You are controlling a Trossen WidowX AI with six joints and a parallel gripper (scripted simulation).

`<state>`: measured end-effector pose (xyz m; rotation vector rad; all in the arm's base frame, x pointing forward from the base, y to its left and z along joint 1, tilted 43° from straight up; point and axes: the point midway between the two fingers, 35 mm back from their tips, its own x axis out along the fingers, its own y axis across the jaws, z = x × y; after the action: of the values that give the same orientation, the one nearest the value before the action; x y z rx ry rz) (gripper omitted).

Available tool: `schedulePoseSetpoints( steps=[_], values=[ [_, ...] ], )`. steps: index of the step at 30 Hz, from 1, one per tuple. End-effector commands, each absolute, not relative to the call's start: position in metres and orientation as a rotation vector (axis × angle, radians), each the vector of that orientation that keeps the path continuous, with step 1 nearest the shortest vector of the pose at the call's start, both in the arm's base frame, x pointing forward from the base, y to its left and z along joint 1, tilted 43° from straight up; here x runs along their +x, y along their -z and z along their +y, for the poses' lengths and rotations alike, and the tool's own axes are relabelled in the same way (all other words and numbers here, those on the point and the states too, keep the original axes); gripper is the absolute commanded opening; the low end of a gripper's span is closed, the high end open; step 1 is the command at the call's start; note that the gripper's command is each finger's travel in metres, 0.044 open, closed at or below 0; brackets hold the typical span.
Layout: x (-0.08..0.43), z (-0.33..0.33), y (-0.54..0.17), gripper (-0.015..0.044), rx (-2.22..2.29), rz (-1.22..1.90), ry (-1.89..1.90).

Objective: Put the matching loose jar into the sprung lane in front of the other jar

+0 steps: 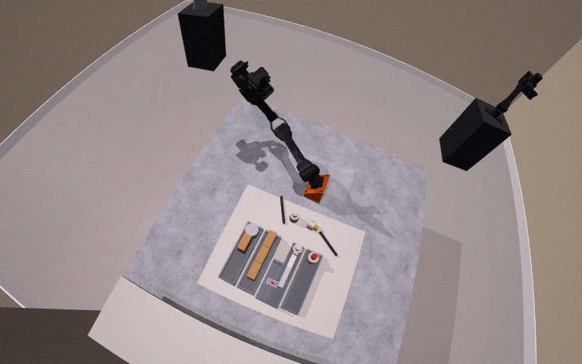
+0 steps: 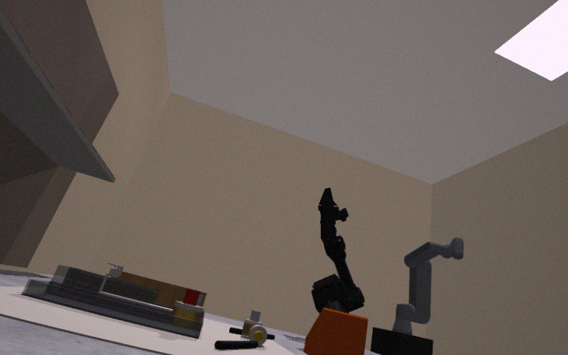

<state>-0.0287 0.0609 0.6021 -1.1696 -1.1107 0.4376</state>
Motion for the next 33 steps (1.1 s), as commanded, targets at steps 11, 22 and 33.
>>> schedulePoseSetpoints(
  steps=[11,22,33],
  values=[
    [0.106,0.107,-0.536,0.044,-0.876,-0.486,-0.672],
    [0.227,0.122,-0.397,0.044,-0.489,0.317,-0.586],
    [0.268,0.082,-0.229,0.044,-0.165,1.016,-0.084]
  ],
)
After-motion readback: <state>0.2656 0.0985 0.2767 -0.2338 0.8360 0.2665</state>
